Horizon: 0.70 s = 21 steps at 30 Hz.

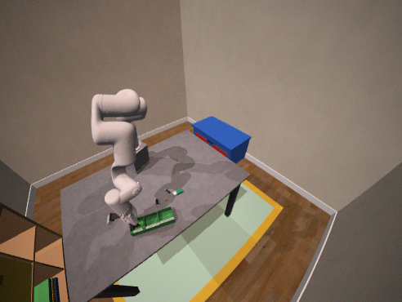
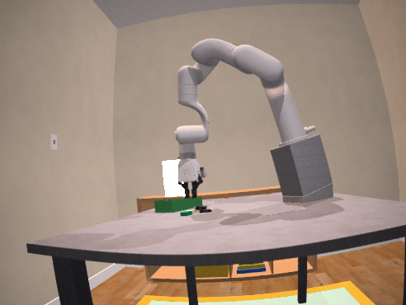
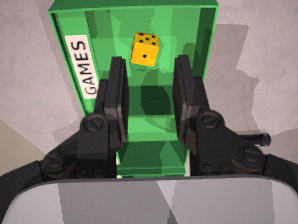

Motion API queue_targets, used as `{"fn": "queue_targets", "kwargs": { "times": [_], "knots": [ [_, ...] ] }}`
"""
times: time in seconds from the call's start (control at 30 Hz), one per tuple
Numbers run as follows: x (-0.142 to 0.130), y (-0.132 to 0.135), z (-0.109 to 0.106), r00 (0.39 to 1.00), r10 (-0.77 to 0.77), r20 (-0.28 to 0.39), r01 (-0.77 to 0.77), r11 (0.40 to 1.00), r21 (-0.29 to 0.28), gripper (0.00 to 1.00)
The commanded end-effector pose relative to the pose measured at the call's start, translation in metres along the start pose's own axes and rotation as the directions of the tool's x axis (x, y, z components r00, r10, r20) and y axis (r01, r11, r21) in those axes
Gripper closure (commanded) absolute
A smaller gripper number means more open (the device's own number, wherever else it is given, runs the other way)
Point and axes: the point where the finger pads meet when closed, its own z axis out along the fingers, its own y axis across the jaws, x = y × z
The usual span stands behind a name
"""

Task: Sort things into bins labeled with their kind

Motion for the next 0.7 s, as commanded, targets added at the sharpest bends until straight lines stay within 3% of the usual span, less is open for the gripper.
{"fn": "queue_targets", "kwargs": {
  "times": [0.0, 0.2, 0.53, 0.67],
  "knots": [
    [0.001, -0.002, -0.012, 1.000, 0.000, -0.001, 0.000, 1.000, 0.003, 0.70],
    [0.001, -0.002, -0.028, 1.000, 0.000, -0.001, 0.000, 1.000, 0.003, 0.70],
    [0.001, -0.001, -0.028, 1.000, 0.000, -0.001, 0.000, 1.000, 0.003, 0.70],
    [-0.014, 0.007, -0.028, 0.995, 0.100, -0.001, -0.100, 0.995, 0.003, 0.70]
  ]
}}
